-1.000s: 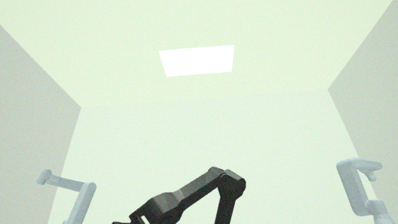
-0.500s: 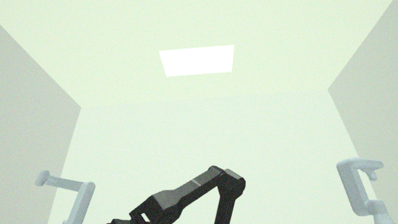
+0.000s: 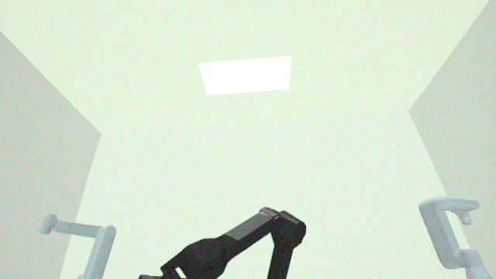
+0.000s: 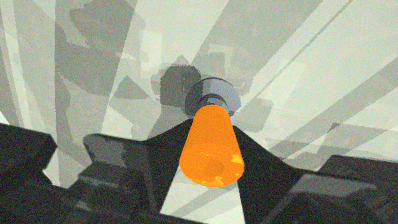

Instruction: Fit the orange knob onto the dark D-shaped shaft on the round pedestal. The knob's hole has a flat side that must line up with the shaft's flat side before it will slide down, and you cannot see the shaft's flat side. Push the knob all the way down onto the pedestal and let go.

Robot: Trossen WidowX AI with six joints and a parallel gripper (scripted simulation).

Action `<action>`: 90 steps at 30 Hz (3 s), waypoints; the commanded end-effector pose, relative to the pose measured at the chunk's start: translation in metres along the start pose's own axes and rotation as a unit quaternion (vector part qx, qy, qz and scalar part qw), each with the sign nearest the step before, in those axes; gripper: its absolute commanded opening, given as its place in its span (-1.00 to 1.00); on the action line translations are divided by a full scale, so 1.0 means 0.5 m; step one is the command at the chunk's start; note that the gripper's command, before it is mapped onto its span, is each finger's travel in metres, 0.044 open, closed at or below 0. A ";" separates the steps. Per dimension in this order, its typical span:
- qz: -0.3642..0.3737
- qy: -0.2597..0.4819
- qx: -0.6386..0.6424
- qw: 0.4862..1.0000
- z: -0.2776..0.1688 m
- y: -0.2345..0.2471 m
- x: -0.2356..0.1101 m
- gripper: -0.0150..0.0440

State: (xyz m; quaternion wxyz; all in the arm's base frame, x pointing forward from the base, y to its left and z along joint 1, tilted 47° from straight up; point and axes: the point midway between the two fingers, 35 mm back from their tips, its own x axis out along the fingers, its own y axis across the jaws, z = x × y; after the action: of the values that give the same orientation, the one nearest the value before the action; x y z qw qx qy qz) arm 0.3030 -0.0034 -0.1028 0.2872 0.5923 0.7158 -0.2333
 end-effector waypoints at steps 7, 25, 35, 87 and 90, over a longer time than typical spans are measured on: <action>0.001 -0.001 0.002 1.000 -0.001 0.001 0.002 -0.49; 0.001 -0.001 -0.013 1.000 -0.001 0.001 0.005 -0.49; 0.001 -0.001 -0.013 1.000 -0.001 0.001 0.005 -0.49; 0.001 -0.001 0.026 1.000 0.000 -0.001 0.015 -0.49; 0.001 -0.001 0.026 1.000 -0.001 -0.001 0.020 -0.49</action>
State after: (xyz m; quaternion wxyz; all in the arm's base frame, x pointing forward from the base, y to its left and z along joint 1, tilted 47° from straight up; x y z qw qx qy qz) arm 0.3022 0.0020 -0.1078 0.2761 0.5977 0.7096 -0.2510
